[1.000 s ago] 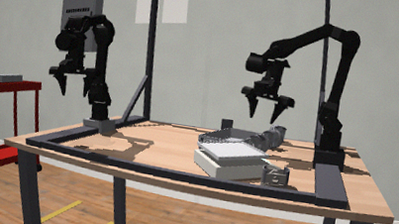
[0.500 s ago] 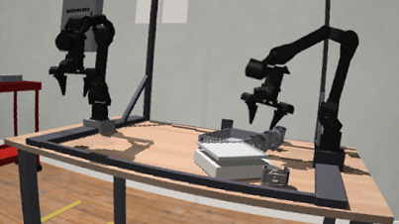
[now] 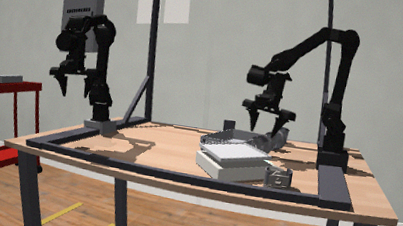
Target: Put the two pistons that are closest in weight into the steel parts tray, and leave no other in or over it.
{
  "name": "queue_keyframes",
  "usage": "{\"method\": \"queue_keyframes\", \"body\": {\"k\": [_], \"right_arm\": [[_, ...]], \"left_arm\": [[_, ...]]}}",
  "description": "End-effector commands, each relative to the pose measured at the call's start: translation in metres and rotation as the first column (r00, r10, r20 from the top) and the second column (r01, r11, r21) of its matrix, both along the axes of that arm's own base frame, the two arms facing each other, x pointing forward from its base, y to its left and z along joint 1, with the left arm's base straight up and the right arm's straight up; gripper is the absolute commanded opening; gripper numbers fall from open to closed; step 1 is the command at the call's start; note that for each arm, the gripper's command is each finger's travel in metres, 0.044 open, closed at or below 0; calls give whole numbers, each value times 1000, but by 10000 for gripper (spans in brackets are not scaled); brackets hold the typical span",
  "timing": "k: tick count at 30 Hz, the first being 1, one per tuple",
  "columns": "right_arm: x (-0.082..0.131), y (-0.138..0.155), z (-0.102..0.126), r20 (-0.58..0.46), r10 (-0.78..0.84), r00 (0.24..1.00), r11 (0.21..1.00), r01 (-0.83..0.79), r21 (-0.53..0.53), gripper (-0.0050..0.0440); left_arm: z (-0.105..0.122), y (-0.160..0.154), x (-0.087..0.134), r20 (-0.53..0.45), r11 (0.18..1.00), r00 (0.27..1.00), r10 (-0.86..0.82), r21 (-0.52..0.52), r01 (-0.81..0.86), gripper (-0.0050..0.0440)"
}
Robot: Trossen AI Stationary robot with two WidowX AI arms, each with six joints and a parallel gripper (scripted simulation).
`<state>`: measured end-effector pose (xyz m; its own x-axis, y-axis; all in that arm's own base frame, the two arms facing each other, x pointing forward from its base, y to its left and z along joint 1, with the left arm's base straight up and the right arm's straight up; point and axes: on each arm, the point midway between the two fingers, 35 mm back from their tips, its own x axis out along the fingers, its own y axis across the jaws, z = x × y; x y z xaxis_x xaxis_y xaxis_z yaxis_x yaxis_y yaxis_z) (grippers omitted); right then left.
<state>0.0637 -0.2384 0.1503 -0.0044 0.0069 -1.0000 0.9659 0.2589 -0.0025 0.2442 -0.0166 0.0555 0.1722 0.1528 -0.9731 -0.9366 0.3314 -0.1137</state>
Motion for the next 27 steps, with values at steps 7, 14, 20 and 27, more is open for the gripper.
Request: {"method": "queue_keyframes", "body": {"k": [7, 14, 20, 27], "right_arm": [[1, -5, 8, 11, -1, 1000, 1000, 1, -30, 400], [1, -5, 8, 11, -1, 1000, 1000, 1, -30, 400], [1, -5, 8, 11, -1, 1000, 1000, 1, -30, 400], [1, -5, 8, 11, -1, 1000, 1000, 1, -30, 400]], "left_arm": [[-13, 3, 7, 15, 1000, 1000, 2, -1, -2, 378], [-21, 5, 8, 15, 1000, 1000, 2, -2, -2, 378], [-31, 6, 10, 15, 1000, 1000, 2, -2, -2, 378], [-42, 8, 12, 15, 1000, 1000, 2, -2, -2, 378]]}}
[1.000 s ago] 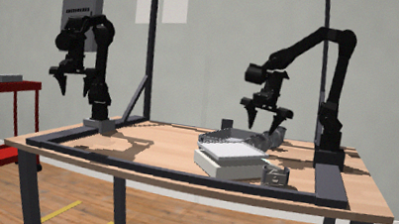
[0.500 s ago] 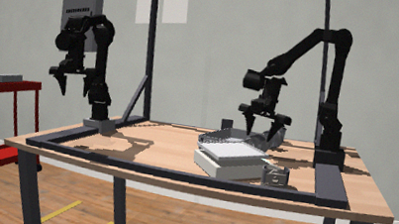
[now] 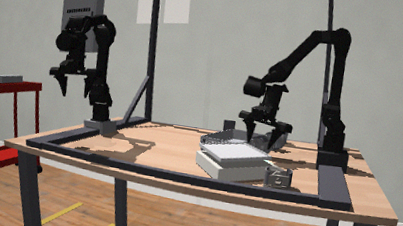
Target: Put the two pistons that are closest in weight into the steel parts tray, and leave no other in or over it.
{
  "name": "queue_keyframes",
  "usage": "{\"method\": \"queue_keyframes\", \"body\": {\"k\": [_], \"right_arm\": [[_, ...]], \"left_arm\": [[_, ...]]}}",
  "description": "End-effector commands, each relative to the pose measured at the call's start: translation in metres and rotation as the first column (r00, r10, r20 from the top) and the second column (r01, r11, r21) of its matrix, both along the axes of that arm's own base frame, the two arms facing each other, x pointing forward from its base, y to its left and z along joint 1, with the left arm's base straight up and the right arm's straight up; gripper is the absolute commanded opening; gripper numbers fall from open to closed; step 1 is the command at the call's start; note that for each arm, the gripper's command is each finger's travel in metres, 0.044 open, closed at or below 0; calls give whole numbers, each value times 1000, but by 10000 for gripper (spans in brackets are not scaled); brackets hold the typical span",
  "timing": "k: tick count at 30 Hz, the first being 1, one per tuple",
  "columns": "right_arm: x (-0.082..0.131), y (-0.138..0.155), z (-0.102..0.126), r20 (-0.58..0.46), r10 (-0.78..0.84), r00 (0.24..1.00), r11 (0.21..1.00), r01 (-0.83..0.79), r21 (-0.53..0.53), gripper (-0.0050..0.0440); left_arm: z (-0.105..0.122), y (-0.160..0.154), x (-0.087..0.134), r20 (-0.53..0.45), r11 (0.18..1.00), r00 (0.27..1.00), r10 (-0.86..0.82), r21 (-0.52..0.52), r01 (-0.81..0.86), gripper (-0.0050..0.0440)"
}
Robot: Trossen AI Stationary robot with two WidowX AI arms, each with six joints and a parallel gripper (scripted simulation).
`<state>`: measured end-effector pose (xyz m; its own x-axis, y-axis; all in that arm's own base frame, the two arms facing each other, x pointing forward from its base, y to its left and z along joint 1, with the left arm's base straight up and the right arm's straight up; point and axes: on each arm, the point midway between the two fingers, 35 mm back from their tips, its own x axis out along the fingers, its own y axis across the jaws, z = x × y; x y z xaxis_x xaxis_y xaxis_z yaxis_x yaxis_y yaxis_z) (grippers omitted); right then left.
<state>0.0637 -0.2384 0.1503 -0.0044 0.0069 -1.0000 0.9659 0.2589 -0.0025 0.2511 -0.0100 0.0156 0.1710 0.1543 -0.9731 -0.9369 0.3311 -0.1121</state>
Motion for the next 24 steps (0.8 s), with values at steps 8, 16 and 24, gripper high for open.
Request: {"method": "queue_keyframes", "body": {"k": [8, 16, 24], "right_arm": [[1, -5, 8, 11, -1, 1000, 1000, 1, -30, 400], [1, -5, 8, 11, -1, 1000, 1000, 1, -30, 400], [1, -5, 8, 11, -1, 1000, 1000, 1, -30, 400]], "left_arm": [[-12, 3, 7, 17, 1000, 1000, 0, -4, 0, 378], [-8, 2, 12, 37, 1000, 999, 0, -4, 0, 158], [-8, 2, 12, 37, 1000, 999, 0, -4, 0, 158]]}}
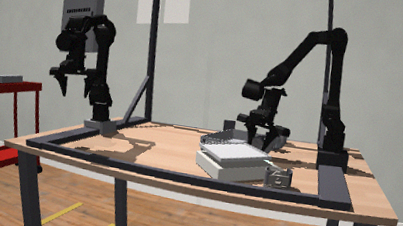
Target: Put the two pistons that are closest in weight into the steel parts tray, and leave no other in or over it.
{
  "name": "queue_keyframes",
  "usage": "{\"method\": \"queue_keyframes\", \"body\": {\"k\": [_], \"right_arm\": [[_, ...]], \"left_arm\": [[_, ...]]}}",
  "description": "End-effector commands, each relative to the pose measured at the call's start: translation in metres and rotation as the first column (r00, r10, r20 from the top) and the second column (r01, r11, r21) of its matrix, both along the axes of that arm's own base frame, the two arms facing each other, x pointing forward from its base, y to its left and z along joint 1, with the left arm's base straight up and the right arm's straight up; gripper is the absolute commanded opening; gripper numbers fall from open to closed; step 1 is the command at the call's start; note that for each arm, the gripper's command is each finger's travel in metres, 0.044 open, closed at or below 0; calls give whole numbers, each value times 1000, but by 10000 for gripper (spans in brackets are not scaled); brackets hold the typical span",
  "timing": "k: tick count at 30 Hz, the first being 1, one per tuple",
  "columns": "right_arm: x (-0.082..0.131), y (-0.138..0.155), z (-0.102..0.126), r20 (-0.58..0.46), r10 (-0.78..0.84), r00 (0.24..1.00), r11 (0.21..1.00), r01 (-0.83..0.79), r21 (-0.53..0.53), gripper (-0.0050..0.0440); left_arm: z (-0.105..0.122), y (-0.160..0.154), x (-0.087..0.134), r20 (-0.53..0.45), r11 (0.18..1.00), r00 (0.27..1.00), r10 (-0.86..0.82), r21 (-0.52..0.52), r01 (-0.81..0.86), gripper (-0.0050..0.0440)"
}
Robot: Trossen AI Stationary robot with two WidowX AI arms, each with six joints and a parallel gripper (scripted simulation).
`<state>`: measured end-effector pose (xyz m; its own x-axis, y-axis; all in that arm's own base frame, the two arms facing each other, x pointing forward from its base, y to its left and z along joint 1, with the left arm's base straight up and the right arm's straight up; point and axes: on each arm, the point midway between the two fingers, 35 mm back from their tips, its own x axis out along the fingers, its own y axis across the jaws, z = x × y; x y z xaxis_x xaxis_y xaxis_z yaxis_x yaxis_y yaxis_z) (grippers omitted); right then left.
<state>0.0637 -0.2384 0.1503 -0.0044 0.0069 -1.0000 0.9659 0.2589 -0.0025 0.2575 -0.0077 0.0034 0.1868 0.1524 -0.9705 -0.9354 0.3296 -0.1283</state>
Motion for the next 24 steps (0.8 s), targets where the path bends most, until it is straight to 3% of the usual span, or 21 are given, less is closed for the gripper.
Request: {"method": "queue_keyframes", "body": {"k": [1, 14, 24], "right_arm": [[1, -5, 8, 11, -1, 1000, 1000, 1, -30, 400], [1, -5, 8, 11, -1, 1000, 1000, 1, -30, 400], [1, -5, 8, 11, -1, 1000, 1000, 1, -30, 400]], "left_arm": [[4, 0, 6, 21, 1000, 1000, -1, -2, 1, 158], [4, 0, 6, 21, 1000, 1000, -1, -2, 1, 158], [26, -1, 9, 39, 1000, 999, -1, -6, 1, 158]]}}
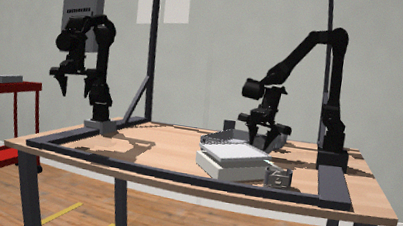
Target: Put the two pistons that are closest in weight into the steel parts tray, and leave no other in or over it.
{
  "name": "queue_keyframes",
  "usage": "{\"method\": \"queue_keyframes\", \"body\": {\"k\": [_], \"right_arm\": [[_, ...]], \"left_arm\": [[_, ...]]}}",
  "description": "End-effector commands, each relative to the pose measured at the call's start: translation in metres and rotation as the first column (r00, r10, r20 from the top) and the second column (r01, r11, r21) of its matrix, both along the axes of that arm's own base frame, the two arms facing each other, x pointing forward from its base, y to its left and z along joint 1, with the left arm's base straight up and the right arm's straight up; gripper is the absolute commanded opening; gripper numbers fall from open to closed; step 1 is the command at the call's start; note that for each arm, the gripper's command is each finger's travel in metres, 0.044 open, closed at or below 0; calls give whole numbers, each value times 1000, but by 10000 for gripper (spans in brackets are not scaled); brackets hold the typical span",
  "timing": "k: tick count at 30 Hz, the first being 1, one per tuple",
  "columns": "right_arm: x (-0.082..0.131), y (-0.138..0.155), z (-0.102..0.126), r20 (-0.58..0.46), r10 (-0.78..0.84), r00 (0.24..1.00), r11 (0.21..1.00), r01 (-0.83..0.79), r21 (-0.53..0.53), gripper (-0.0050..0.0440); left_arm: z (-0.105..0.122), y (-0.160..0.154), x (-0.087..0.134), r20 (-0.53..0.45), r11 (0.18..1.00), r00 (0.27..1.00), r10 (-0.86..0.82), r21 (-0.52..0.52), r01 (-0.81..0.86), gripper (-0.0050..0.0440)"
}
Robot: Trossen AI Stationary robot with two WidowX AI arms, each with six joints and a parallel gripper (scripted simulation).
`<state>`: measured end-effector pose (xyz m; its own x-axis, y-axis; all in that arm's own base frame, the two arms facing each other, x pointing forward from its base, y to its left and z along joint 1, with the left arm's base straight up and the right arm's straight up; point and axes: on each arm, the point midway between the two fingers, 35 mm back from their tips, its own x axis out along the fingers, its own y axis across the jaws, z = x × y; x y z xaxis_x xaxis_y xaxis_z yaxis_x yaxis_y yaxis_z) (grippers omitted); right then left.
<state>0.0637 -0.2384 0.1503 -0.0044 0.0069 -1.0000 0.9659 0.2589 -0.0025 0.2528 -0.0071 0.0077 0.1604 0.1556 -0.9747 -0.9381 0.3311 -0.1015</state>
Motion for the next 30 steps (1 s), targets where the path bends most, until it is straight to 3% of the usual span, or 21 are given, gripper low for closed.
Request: {"method": "queue_keyframes", "body": {"k": [1, 30], "right_arm": [[1, -5, 8, 11, -1, 1000, 1000, 1, -30, 400], [1, -5, 8, 11, -1, 1000, 1000, 1, -30, 400]], "left_arm": [[24, -1, 14, 66, 1000, 998, 0, -9, 0, 158], [66, -1, 13, 67, 1000, 998, 0, -9, 0, 158]]}}
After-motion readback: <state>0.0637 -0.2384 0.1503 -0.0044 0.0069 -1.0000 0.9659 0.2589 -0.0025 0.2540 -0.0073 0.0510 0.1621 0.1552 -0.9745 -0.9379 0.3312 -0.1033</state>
